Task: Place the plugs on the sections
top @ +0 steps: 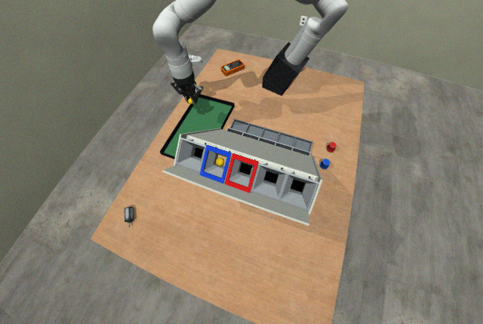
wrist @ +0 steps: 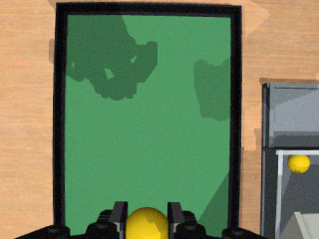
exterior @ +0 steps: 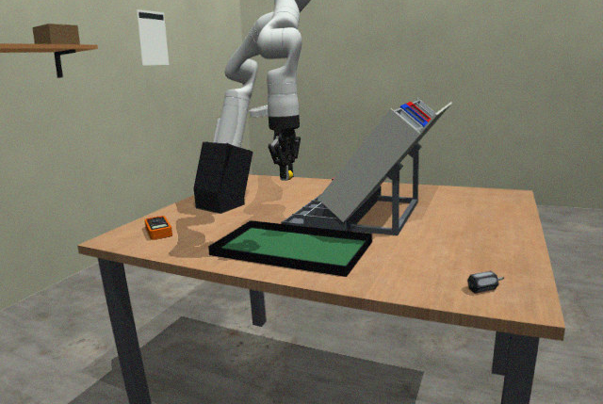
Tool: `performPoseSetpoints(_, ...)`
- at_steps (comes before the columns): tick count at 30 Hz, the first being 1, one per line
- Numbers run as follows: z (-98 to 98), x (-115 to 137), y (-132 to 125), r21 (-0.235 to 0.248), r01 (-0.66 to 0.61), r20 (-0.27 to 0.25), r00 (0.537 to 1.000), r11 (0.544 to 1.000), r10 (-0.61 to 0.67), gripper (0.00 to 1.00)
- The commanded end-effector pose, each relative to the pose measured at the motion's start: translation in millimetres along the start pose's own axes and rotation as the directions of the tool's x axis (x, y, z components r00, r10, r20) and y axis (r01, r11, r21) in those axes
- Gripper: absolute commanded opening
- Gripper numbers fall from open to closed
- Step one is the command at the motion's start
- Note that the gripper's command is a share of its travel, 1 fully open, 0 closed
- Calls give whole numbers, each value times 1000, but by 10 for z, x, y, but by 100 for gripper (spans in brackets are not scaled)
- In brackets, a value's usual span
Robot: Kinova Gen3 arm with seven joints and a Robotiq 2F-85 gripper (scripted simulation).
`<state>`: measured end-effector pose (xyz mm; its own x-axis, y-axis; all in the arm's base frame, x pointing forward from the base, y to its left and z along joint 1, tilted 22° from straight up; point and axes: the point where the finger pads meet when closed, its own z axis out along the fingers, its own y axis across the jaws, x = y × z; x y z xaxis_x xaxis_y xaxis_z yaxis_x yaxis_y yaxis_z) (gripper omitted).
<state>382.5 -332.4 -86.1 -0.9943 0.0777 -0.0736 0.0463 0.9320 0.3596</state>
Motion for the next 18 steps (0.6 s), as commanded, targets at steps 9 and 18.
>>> performPoseSetpoints(9, -402, -374, 1153, 1, 2, -4, 1000, 1000, -2, 0)
performPoseSetpoints(18, -722, -516, 2001, -7, 1, -5, 1000, 1000, -1, 0)
